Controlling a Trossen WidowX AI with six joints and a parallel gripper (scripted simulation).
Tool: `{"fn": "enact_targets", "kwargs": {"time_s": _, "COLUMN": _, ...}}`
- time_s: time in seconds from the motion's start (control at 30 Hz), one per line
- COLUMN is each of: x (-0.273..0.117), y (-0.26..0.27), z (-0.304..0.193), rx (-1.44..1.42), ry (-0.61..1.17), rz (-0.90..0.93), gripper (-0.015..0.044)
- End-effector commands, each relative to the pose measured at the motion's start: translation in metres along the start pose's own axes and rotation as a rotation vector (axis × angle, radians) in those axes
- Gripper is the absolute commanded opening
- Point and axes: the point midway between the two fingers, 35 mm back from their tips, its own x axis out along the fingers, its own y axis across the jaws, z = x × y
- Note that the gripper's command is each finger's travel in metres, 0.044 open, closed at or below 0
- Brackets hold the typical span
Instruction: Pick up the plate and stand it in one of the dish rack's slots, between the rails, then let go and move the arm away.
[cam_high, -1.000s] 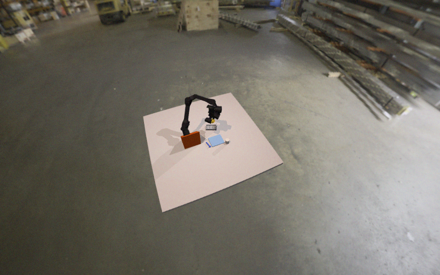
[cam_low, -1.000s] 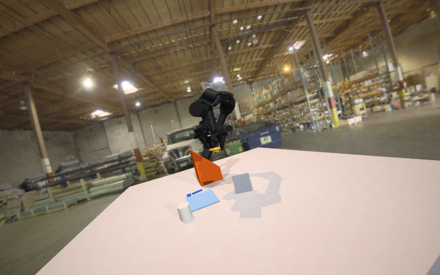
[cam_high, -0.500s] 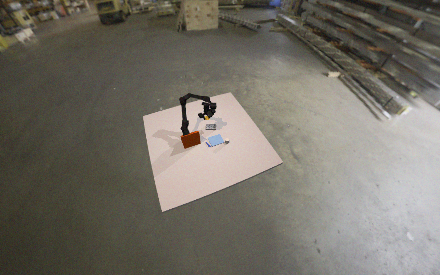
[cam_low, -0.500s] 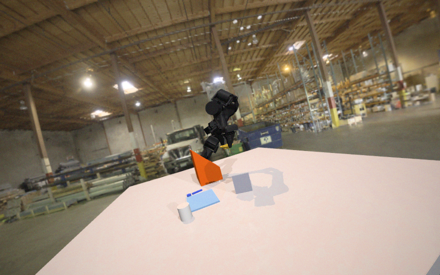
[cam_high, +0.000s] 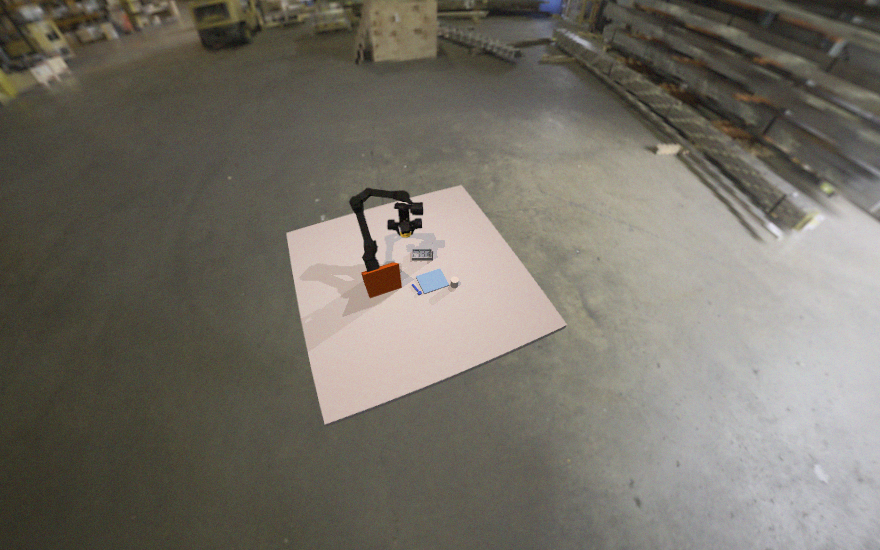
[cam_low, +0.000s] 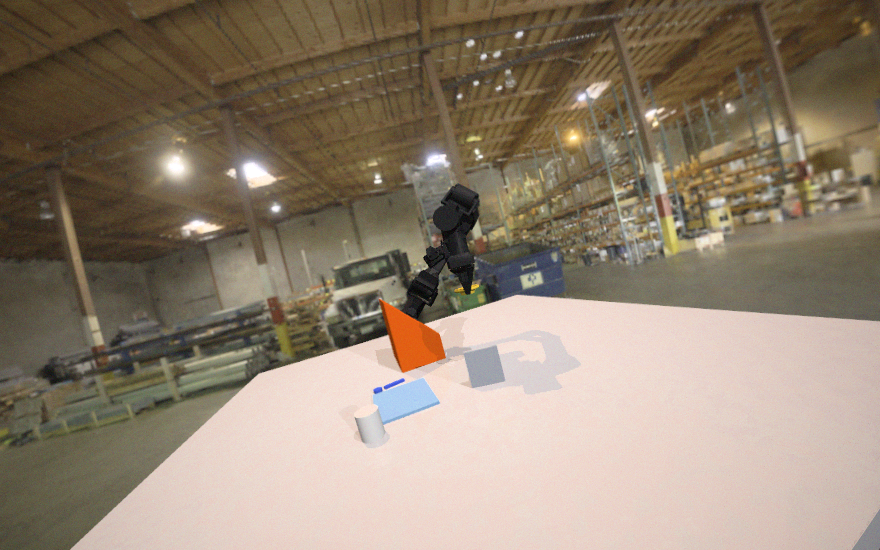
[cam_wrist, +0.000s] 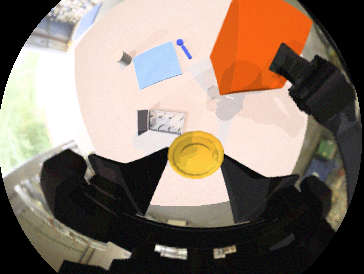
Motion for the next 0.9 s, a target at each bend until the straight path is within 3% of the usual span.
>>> {"fn": "enact_targets", "kwargs": {"time_s": 0.0, "x": 0.001, "y": -0.005, "z": -0.002, "rx": 0.045, "ry": 0.005, "rz": -0.001, "gripper": 0.0000}}
{"fn": "enact_targets", "kwargs": {"time_s": 0.13, "x": 0.004, "y": -0.005, "z": 0.000, "rx": 0.035, "ry": -0.011, "rz": -0.003, "gripper": 0.0000}}
{"fn": "enact_targets", "kwargs": {"time_s": 0.87, "x": 0.070, "y": 0.008, "z": 0.047, "rx": -0.335, "ry": -0.521, "rz": 0.016, "gripper": 0.0000}}
